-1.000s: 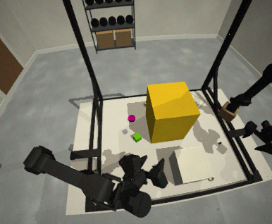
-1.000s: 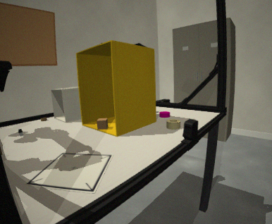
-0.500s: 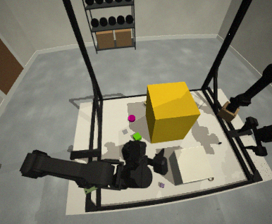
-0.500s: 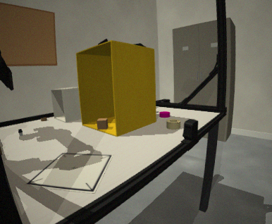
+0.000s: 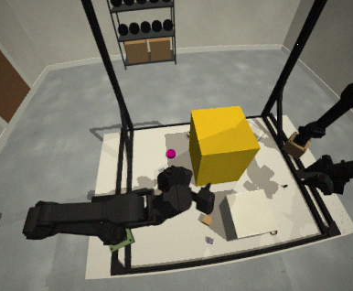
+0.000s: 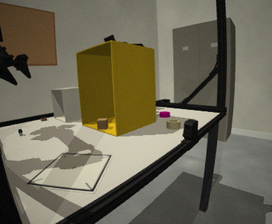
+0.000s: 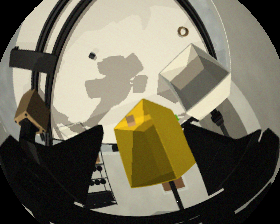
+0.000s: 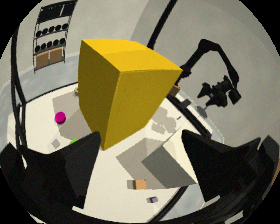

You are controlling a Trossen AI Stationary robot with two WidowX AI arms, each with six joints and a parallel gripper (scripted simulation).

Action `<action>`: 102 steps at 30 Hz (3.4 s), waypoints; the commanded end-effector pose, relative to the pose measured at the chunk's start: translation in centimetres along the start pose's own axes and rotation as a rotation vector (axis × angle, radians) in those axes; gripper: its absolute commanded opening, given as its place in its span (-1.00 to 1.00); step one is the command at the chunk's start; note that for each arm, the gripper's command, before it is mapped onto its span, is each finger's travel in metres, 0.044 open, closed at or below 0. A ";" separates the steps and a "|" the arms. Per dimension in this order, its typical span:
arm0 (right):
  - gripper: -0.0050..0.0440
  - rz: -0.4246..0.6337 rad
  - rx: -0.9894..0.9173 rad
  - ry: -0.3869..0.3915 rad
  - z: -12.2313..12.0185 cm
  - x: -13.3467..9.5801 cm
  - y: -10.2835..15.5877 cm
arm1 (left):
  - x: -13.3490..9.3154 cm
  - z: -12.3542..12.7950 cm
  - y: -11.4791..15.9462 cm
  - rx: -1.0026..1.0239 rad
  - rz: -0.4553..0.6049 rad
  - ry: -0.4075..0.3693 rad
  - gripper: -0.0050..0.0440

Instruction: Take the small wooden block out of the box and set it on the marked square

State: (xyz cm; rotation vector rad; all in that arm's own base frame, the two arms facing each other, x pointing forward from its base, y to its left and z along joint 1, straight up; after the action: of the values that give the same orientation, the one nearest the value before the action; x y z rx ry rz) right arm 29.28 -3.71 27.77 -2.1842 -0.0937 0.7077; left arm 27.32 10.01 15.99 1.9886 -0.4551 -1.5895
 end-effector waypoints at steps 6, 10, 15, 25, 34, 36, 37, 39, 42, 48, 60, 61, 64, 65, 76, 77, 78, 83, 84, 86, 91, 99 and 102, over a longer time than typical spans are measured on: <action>0.84 0.022 0.108 0.027 1.0 0.7 -2.6 | 0.3 -0.9 2.2 0.462 0.162 0.070 0.84; 0.84 0.028 0.158 0.038 1.6 1.0 -3.6 | 0.4 -1.3 3.1 0.659 0.214 0.128 0.84; 0.84 0.030 0.197 0.048 2.0 1.1 -4.3 | 0.3 -1.5 3.8 0.853 0.243 0.186 0.84; 0.84 0.025 0.336 0.088 3.5 1.3 -6.9 | 0.1 -2.4 6.0 1.297 0.314 0.412 0.84; 0.84 0.013 0.422 0.115 4.4 1.2 -8.3 | -0.3 -2.9 7.3 1.604 0.299 0.596 0.84; 0.84 0.011 0.433 0.119 4.5 1.1 -8.5 | -0.3 -3.0 7.5 1.666 0.287 0.627 0.84; 0.84 0.011 0.434 0.119 4.5 1.1 -8.5 | -0.4 -3.0 7.5 1.670 0.286 0.630 0.84; 0.84 0.011 0.434 0.119 4.5 1.1 -8.5 | -0.4 -3.0 7.5 1.670 0.286 0.630 0.84; 0.84 0.011 0.434 0.119 4.5 1.1 -8.5 | -0.4 -3.0 7.5 1.670 0.286 0.630 0.84; 0.84 0.011 0.434 0.119 4.5 1.1 -8.5 | -0.4 -3.0 7.5 1.670 0.286 0.630 0.84; 0.84 0.011 0.434 0.119 4.5 1.1 -8.5 | -0.4 -3.0 7.5 1.670 0.286 0.630 0.84; 0.84 0.011 0.434 0.119 4.5 1.1 -8.5 | -0.4 -3.0 7.5 1.670 0.286 0.630 0.84; 0.84 0.011 0.434 0.119 4.5 1.1 -8.5 | -0.4 -3.0 7.5 1.670 0.286 0.630 0.84; 0.84 0.011 0.434 0.119 4.5 1.1 -8.5 | -0.4 -3.0 7.5 1.670 0.286 0.630 0.84; 0.84 0.011 0.434 0.119 4.5 1.1 -8.5 | -0.4 -3.0 7.5 1.670 0.286 0.630 0.84; 0.84 0.011 0.434 0.119 4.5 1.1 -8.5 | -0.4 -3.0 7.5 1.670 0.286 0.630 0.84; 0.84 0.011 0.434 0.119 4.5 1.1 -8.5 | -0.4 -3.0 7.5 1.670 0.286 0.630 0.84; 0.84 0.009 0.435 0.118 4.5 1.1 -8.4 | -0.1 -2.9 7.6 1.679 0.288 0.618 0.84; 0.84 0.002 0.437 0.115 4.4 1.1 -8.2 | 0.6 -2.6 8.0 1.705 0.291 0.583 0.84; 0.84 -0.023 0.443 0.103 4.1 0.9 -7.2 | 3.0 -1.6 9.2 1.800 0.291 0.458 0.84; 0.84 -0.059 0.448 0.089 3.7 0.5 -5.8 | 5.9 0.3 10.7 1.893 0.280 0.289 0.84; 0.84 -0.102 0.448 0.077 3.4 0.0 -4.3 | 8.8 1.6 12.1 2.022 0.193 0.157 0.84; 0.84 -0.135 0.445 0.070 3.3 -0.5 -3.2 | 10.6 2.4 13.2 2.110 0.101 0.095 0.84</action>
State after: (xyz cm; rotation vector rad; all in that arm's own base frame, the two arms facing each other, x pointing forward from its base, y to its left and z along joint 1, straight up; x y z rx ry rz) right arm 28.20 1.32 29.60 -1.7625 -0.0200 0.5145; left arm 29.22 -5.16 15.97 2.8520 -2.8370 -0.4153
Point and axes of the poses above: on each arm, the point midway between the two fingers, 35 mm back from their tips, its own x axis out along the fingers, its own z axis across the jaws, y = z × x, the point moved 4 cm from there along -x, back along the fingers, and after that the axes turned 13 degrees about -x, right-handed, at the moved point
